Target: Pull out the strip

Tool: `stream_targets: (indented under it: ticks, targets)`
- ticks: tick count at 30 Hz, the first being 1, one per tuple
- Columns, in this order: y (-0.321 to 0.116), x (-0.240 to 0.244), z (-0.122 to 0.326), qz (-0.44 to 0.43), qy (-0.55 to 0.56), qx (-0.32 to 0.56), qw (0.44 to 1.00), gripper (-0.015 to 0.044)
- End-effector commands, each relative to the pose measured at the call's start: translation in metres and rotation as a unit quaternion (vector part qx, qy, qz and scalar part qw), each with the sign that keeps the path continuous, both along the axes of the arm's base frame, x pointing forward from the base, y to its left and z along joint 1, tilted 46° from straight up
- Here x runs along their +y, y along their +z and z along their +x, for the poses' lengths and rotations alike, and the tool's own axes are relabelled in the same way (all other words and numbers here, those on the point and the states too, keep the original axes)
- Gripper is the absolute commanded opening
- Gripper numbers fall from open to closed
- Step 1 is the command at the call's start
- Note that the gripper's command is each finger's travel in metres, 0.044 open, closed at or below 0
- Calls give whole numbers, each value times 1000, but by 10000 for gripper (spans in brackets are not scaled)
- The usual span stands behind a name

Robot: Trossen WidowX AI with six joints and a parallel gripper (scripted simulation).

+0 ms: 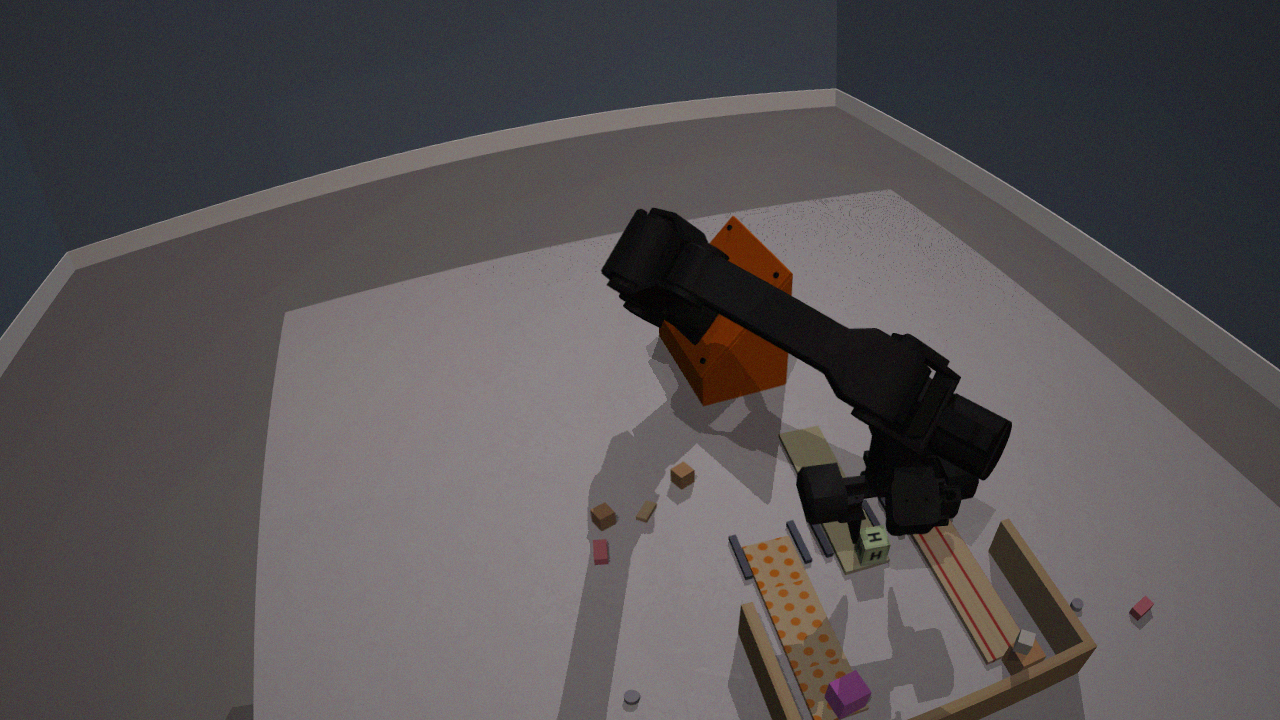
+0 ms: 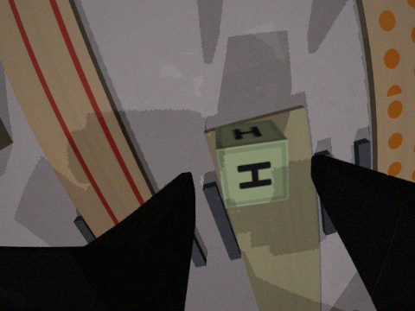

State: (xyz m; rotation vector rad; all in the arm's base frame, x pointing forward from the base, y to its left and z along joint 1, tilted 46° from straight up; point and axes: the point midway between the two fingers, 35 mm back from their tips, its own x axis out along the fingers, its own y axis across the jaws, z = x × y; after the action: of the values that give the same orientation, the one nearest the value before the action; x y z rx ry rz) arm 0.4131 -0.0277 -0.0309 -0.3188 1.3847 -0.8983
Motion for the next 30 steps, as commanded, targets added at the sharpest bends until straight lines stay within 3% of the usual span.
stream_targets:
  ticks: [1,19,23,30]
  targets:
    - [-6,-5,-3,-3,3,6,1000,250]
    - [-20,-20,-5,-4,3,6,1000,250]
    - [-18,-19,-3,-1,-1,1,1000,145]
    - [-18,-19,-3,-1,-1,1,1000,98]
